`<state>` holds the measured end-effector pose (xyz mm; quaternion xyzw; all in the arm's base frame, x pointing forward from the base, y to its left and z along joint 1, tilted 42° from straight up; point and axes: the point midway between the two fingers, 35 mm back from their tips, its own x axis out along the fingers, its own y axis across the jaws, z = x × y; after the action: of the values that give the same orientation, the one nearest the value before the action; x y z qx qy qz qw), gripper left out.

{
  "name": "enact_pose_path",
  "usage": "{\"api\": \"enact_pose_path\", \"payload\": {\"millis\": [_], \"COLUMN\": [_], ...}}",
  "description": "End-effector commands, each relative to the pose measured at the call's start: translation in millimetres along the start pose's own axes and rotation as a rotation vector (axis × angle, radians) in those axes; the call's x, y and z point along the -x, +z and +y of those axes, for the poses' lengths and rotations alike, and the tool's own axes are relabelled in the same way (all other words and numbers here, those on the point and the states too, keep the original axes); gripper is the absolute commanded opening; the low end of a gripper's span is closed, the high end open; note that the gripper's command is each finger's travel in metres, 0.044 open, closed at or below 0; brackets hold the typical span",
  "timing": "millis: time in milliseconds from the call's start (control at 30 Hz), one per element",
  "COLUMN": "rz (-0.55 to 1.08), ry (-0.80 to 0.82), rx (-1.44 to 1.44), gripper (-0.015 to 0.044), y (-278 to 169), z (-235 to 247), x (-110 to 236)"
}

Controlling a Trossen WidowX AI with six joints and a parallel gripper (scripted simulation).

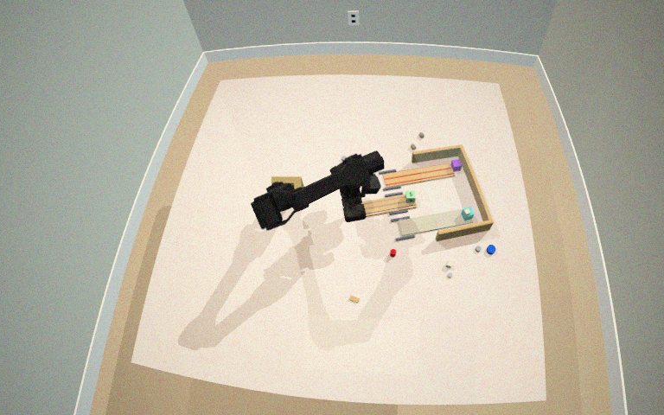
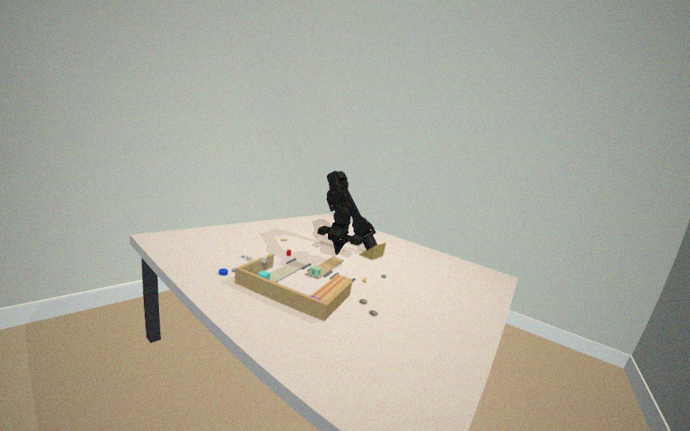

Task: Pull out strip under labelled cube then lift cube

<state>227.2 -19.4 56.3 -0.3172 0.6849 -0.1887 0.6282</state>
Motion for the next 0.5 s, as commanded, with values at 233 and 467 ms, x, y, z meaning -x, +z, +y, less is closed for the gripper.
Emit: {"api": "enact_pose_path", "payload": {"millis": [233, 467], "rz": [0.006, 0.005], "ry": [0.006, 0.006], "rx": [-0.161, -0.178], "gripper": [0.0105, 0.0289], "y": [20.2, 44.2], "z": [-1.6, -1.6], "x": [13.4, 18.2]}}
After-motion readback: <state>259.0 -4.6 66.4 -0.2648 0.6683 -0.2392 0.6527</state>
